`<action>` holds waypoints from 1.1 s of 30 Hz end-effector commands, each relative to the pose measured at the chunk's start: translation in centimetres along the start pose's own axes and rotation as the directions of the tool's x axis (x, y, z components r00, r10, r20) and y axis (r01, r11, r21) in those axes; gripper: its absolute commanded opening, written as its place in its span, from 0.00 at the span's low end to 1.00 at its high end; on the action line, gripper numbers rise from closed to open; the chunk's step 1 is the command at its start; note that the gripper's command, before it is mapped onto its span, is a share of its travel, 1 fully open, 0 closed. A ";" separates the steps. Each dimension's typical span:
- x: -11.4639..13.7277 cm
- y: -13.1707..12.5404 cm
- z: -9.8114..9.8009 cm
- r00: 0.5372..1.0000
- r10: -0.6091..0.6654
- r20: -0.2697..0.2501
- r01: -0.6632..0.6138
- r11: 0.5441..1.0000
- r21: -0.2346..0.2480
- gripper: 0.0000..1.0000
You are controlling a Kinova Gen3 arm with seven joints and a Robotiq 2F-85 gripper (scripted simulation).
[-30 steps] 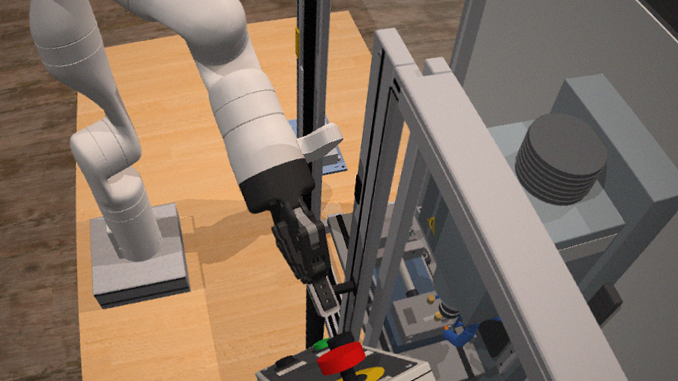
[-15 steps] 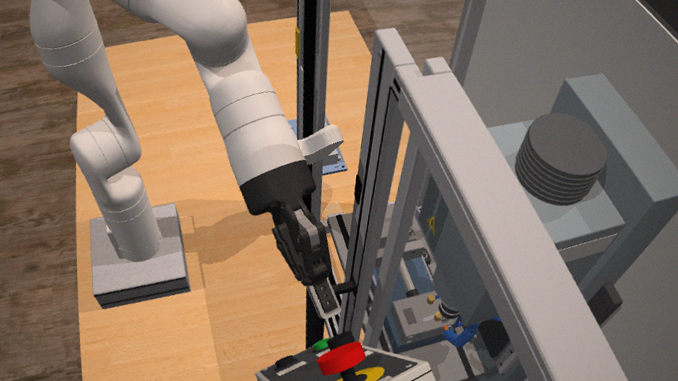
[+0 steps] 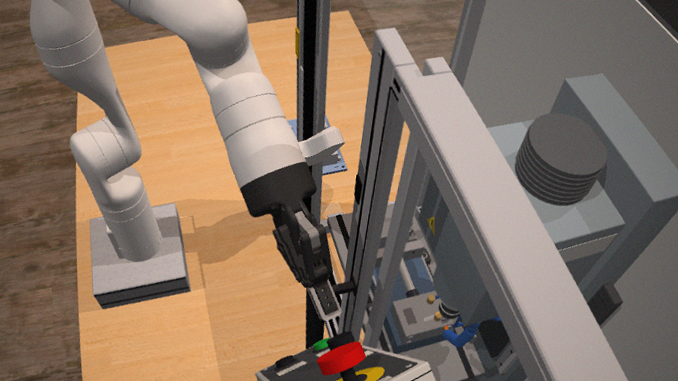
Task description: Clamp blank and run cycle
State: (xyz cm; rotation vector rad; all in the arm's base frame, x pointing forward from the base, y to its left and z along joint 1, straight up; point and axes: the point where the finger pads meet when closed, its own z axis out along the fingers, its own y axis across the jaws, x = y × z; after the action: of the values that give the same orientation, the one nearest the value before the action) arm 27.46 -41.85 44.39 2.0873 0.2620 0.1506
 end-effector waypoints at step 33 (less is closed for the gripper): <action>-0.1 0.2 0.6 1.000 0.005 -0.001 -0.005 1.000 -0.004 0.10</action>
State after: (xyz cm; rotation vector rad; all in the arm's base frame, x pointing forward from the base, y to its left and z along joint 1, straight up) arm 27.53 -42.19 44.15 2.0878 0.2622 0.1500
